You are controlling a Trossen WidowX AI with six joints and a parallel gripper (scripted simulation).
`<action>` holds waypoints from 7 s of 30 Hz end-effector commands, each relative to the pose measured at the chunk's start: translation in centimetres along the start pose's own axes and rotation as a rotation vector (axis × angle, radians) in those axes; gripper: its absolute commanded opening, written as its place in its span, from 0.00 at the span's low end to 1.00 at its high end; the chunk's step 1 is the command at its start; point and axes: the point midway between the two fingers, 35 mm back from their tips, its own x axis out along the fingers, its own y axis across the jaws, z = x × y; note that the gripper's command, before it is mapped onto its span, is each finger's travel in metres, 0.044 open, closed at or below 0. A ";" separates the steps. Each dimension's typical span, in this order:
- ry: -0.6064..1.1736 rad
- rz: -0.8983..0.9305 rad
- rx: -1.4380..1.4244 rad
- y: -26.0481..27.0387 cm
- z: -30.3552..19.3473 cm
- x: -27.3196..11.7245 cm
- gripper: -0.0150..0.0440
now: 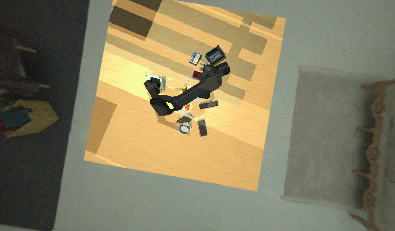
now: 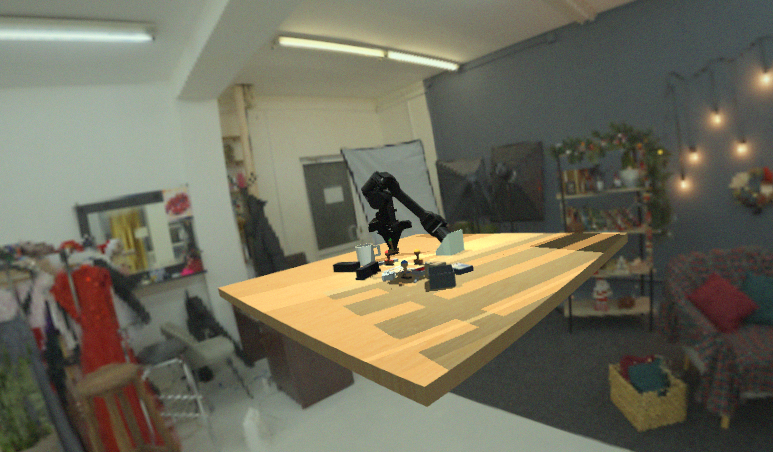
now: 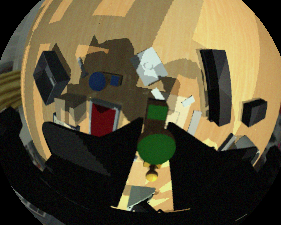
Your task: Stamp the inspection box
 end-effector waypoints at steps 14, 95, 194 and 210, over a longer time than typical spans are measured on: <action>0.009 -0.034 0.000 9.4 -6.3 0.9 0.25; 0.008 -0.039 0.006 9.2 -6.4 6.0 0.25; 0.007 -0.039 0.012 9.1 -6.4 7.0 0.25; 0.008 -0.039 0.012 9.2 -6.4 6.5 0.25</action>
